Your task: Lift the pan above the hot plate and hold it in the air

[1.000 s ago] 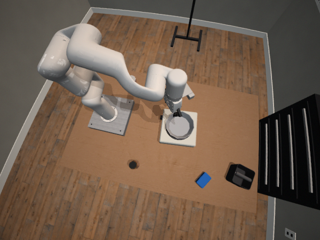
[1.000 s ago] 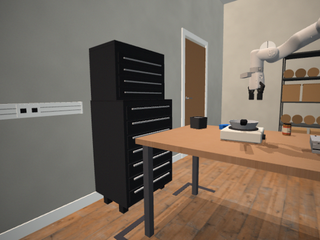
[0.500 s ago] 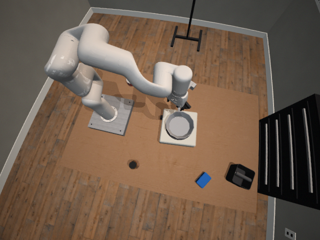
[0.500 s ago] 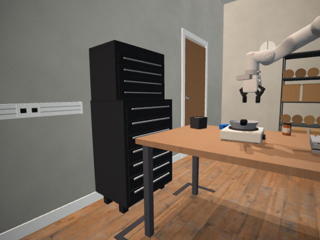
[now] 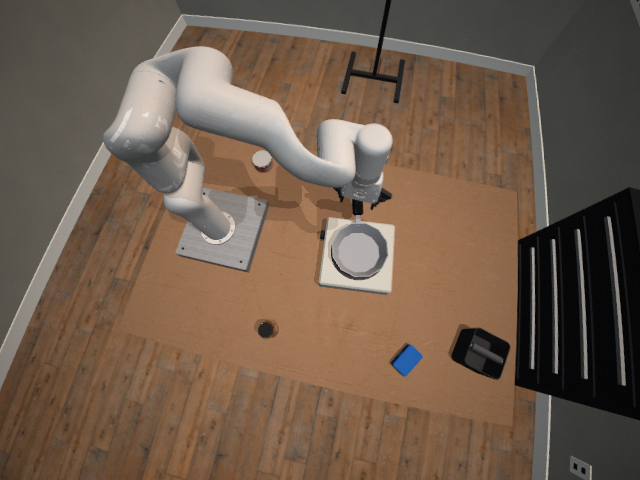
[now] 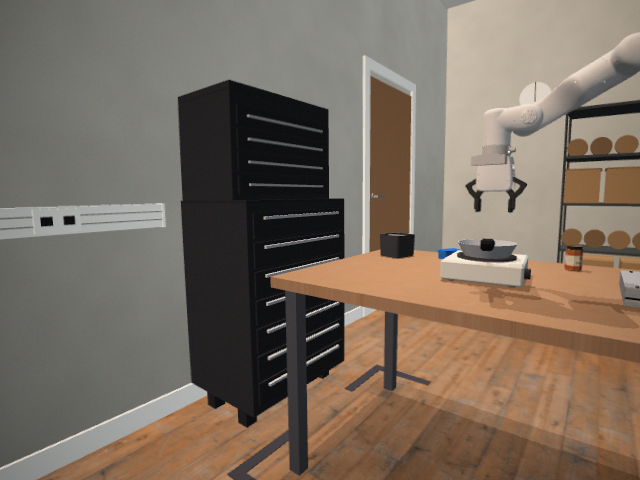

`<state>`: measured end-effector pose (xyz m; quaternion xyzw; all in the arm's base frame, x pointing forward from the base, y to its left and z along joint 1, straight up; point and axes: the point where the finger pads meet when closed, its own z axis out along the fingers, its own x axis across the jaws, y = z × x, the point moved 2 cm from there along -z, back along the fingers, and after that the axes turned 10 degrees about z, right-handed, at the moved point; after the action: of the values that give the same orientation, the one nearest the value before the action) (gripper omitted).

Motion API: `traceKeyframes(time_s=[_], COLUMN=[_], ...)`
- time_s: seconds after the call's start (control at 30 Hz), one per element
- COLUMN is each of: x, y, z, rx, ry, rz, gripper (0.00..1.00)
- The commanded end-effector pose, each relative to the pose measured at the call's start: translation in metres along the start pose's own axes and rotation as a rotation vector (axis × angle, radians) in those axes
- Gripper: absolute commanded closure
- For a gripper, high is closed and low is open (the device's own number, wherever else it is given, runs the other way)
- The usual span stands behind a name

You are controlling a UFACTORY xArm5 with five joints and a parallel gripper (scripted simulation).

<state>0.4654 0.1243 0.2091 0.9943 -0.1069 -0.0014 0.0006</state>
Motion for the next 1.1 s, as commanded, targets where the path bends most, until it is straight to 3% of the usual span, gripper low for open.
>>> traceKeyframes(time_s=[0.0, 0.2, 0.53, 0.67, 0.83, 1.07], x=[0.002, 0.002, 0.003, 0.003, 0.004, 0.003], y=[-0.016, -0.026, -0.028, -0.028, -0.028, -0.027], z=[0.007, 0.012, 0.016, 0.058, 0.092, 0.112], rx=[0.001, 0.001, 0.001, 0.001, 0.001, 0.001], ry=[0.002, 0.002, 0.002, 0.002, 0.002, 0.002], rz=[-0.168, -0.271, -0.285, -0.285, -0.285, -0.285], gripper=[0.00, 0.00, 0.00, 0.00, 0.00, 0.00])
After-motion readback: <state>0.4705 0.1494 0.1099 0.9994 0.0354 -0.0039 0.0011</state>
